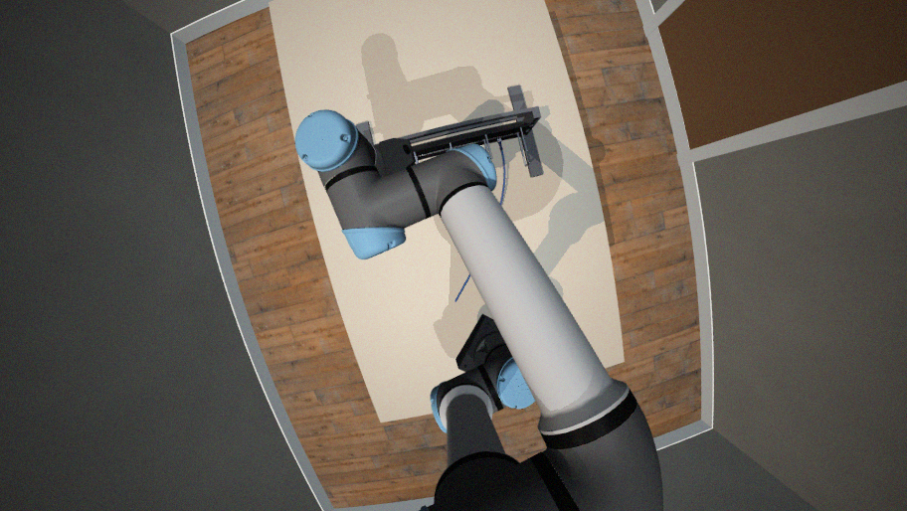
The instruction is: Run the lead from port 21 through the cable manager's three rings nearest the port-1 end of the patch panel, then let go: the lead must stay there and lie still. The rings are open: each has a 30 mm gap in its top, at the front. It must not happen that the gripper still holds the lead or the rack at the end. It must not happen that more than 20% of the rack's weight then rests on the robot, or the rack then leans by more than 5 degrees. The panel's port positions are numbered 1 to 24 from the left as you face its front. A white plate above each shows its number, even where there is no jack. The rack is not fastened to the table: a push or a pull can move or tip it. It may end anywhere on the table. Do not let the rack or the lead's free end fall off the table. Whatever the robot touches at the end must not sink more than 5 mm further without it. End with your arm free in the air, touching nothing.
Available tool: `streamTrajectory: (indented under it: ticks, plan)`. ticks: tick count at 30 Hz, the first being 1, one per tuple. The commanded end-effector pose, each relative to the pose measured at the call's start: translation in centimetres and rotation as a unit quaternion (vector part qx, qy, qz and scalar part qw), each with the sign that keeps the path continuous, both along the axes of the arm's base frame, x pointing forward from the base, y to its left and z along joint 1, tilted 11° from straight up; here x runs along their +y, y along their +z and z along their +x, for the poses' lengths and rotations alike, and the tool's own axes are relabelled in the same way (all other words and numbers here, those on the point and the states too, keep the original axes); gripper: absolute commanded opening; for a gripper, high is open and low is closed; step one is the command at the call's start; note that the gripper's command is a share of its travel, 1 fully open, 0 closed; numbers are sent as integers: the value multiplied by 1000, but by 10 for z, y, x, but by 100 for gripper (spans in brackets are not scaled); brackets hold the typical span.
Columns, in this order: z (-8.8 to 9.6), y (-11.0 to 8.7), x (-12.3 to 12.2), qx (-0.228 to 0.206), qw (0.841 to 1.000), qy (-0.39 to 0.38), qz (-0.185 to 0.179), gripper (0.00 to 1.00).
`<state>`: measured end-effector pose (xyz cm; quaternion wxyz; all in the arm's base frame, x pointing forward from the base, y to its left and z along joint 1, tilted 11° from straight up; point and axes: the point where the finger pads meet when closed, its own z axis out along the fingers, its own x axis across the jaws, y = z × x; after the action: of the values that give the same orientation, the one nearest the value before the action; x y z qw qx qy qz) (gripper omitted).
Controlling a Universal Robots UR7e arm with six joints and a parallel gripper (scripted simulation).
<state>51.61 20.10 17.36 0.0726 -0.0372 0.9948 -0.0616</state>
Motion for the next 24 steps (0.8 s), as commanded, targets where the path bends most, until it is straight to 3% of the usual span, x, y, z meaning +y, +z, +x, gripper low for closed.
streamTrajectory:
  ticks: [1,24]
  plan:
    - [0,1,0,-1,1000,0,0,0]
    - [2,-9,-1,-1,1000,0,0,0]
